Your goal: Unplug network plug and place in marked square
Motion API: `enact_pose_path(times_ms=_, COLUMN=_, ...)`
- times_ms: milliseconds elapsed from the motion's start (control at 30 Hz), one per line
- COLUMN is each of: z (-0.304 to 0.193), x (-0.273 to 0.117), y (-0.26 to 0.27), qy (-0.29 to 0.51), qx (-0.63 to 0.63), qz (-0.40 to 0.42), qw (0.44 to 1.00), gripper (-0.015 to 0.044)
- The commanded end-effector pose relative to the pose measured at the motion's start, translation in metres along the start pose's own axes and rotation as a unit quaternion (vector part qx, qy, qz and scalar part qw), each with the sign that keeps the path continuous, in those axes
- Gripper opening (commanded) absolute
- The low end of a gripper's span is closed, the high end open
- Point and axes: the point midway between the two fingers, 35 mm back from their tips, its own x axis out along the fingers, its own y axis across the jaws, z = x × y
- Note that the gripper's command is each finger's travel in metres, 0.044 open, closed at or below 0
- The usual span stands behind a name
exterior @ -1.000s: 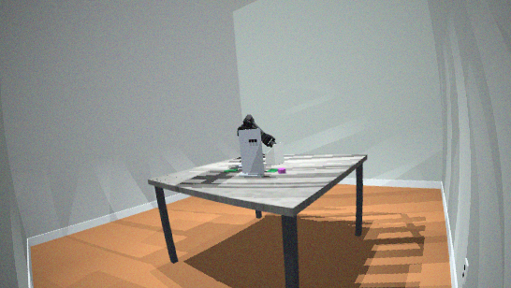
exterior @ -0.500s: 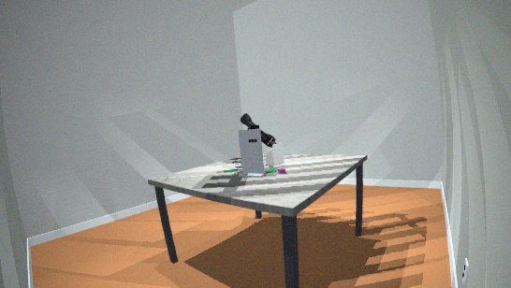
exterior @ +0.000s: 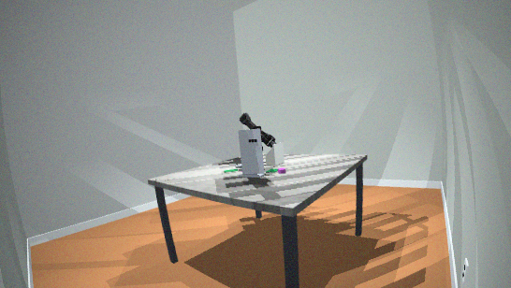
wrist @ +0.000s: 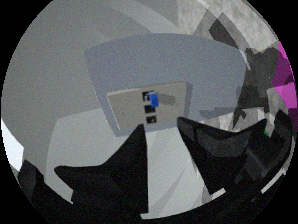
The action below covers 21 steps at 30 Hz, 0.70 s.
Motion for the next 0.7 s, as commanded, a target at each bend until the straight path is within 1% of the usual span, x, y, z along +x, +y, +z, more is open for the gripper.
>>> enact_pose_path(times_ms=0, z=0.001, x=0.007, y=0.001, qy=0.001, qx=0.002, qz=0.001, qw=1.000, gripper=0.0156)
enact_pose_path(times_ms=667, z=0.009, x=0.036, y=0.001, qy=0.000, qx=0.002, qz=0.002, qw=1.000, gripper=0.0156)
